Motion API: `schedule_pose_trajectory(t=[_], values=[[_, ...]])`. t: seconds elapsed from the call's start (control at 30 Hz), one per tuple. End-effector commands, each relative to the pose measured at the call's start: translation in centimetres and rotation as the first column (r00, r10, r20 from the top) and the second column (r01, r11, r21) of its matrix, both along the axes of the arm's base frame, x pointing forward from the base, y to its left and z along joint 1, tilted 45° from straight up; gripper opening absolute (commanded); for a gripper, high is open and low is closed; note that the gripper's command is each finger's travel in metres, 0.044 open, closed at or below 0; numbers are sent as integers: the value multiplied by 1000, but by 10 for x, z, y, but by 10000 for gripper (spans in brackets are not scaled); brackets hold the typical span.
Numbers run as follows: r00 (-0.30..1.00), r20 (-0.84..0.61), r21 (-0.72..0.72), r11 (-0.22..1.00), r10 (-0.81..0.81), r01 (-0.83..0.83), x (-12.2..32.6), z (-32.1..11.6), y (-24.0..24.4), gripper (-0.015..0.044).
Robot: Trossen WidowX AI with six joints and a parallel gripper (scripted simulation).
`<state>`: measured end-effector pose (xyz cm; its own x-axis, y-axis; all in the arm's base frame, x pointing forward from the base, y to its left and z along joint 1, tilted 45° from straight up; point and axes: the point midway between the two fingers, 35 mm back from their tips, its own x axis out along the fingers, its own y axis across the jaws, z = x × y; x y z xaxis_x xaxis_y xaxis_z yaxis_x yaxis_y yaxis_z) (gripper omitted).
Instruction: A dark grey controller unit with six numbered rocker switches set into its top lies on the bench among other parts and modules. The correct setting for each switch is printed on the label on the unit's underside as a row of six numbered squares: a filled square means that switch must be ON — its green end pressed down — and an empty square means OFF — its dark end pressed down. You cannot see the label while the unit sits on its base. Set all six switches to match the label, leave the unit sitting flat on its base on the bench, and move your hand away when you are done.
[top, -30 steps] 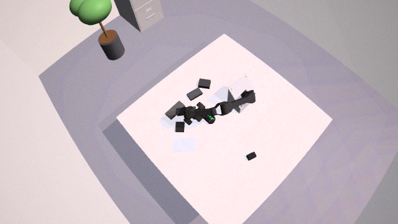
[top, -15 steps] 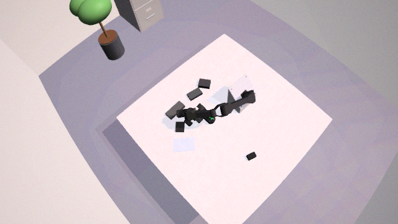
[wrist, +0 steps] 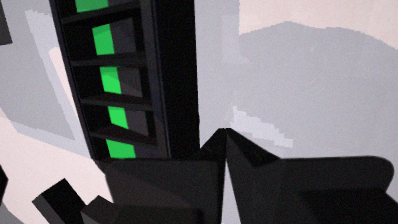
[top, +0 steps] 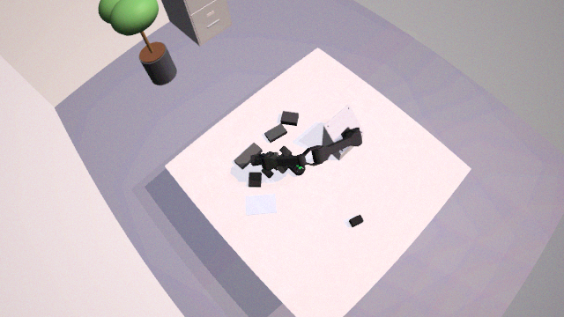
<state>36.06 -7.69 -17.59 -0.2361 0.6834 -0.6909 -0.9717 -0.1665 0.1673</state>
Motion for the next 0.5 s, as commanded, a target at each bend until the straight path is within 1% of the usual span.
schedule_pose_trajectory(t=[0.0,0.47], values=[[1000,1,-1,1000,-3,3,-1,1,0,0],[1000,1,-1,1000,-3,3,-6,1,0,0]])
